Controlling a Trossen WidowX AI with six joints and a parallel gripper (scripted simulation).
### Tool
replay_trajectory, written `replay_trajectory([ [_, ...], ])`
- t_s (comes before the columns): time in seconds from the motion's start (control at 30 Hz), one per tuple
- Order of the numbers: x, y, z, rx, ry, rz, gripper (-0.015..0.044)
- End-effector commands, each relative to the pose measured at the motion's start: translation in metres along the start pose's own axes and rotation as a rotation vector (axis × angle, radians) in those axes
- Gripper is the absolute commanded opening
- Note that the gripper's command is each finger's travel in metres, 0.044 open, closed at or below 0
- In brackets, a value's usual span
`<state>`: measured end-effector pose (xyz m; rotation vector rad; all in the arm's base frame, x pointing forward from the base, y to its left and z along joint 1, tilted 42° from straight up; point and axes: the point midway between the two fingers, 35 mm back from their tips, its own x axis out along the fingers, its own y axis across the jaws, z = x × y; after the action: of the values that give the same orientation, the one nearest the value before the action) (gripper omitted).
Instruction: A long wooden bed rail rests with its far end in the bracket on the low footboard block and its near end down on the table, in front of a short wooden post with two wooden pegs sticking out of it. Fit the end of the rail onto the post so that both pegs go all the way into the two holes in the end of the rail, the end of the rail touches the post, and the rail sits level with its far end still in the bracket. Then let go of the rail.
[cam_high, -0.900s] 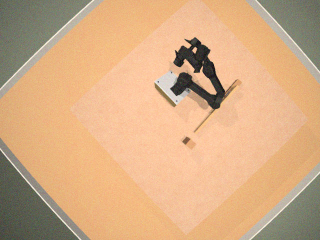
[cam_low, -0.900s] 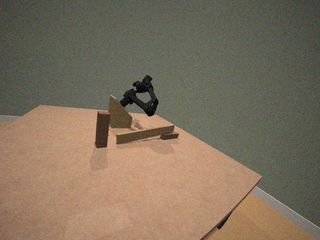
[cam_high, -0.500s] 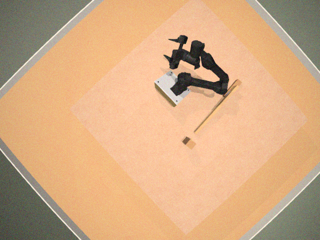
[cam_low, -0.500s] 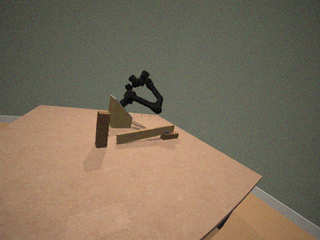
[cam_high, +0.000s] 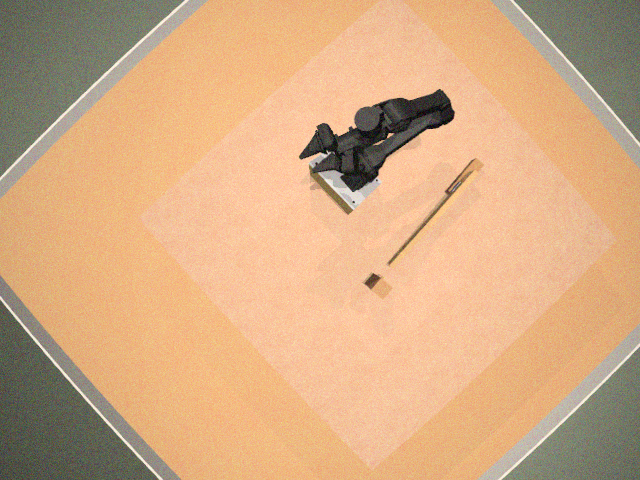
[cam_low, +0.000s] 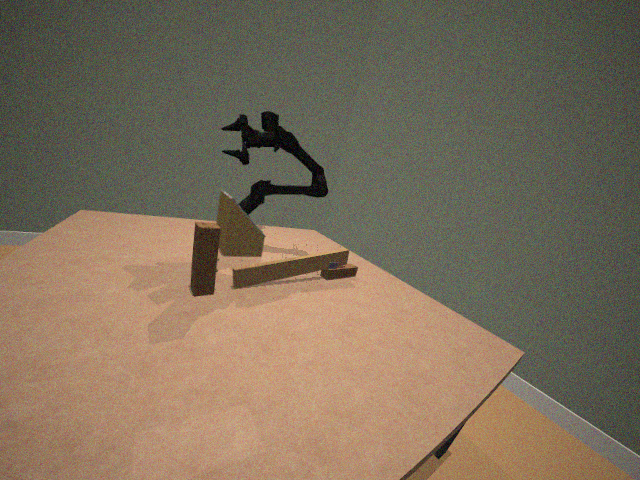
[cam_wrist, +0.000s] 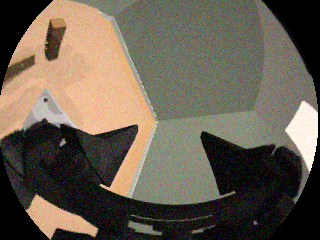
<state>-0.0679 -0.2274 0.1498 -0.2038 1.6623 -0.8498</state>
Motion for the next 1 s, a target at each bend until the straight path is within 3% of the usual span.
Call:
replay_trajectory([
  [0.0, 0.01, 0.011, 0.056, -0.219, -0.173, 0.101, 0.044],
  [0.23, 0.01, 0.065, 0.164, -0.652, -0.497, 0.299, 0.044],
  [0.47, -0.017, 0.16, 0.24, -1.067, -0.778, 0.505, 0.044],
  [0.73, -0.059, 0.282, 0.267, -1.481, -1.016, 0.751, 0.044],
  [0.97, -0.09, 0.388, 0.247, -1.796, -1.188, 0.982, 0.044],
])
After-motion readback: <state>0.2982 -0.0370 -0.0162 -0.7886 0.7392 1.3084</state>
